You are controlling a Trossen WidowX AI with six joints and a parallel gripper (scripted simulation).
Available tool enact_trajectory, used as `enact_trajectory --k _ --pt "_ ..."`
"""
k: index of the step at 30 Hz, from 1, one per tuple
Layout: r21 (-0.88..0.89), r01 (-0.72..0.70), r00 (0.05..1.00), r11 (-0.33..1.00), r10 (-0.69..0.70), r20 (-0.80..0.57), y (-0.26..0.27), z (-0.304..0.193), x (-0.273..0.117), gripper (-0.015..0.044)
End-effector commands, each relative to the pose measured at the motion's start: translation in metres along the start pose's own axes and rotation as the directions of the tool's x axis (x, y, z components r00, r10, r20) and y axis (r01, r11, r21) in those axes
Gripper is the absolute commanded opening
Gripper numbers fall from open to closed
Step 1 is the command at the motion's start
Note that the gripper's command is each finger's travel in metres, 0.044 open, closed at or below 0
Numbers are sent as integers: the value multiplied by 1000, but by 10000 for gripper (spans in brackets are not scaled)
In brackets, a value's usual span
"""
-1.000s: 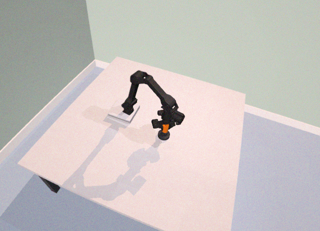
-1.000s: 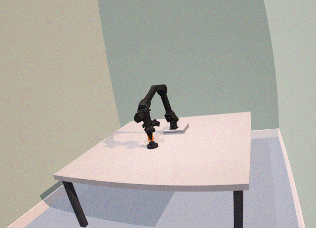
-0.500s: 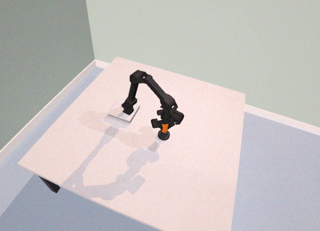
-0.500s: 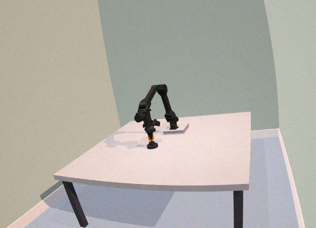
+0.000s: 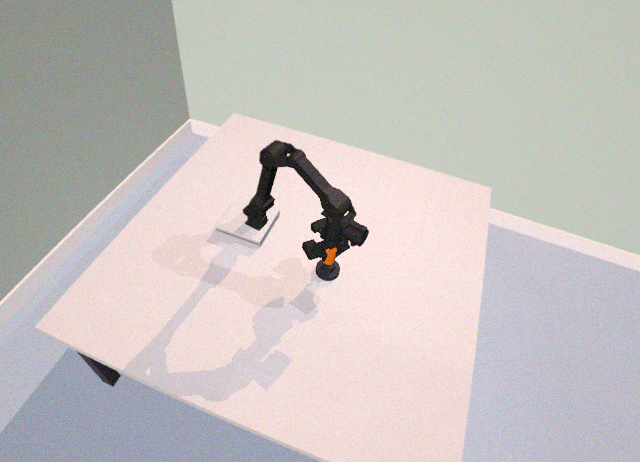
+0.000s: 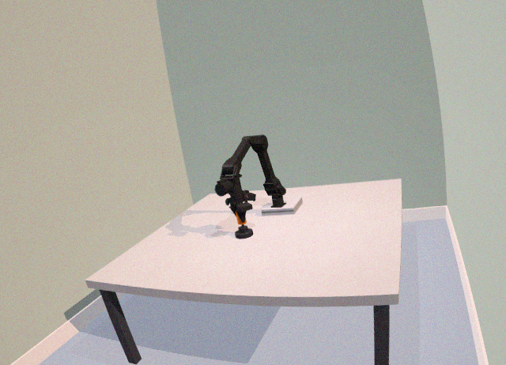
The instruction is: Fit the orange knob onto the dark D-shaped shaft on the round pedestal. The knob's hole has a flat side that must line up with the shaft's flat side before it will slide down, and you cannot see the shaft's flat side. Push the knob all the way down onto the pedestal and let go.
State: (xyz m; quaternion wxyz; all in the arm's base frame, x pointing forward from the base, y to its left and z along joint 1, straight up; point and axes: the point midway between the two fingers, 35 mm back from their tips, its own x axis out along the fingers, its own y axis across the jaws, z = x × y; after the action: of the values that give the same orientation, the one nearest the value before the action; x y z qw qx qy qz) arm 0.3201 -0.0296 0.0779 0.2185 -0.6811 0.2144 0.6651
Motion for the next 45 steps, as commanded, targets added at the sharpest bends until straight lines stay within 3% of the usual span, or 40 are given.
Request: enact_trajectory --k 1,32,39,45 --pt "-28 3 1000 1000 -3 -7 -2 -3 -1 0" --pt "-28 3 1000 1000 -3 -7 -1 -2 -3 0" --pt "-226 1 1000 974 -3 -7 0 0 -3 0" --pt "-236 1 1000 972 -3 -7 0 0 -1 0"
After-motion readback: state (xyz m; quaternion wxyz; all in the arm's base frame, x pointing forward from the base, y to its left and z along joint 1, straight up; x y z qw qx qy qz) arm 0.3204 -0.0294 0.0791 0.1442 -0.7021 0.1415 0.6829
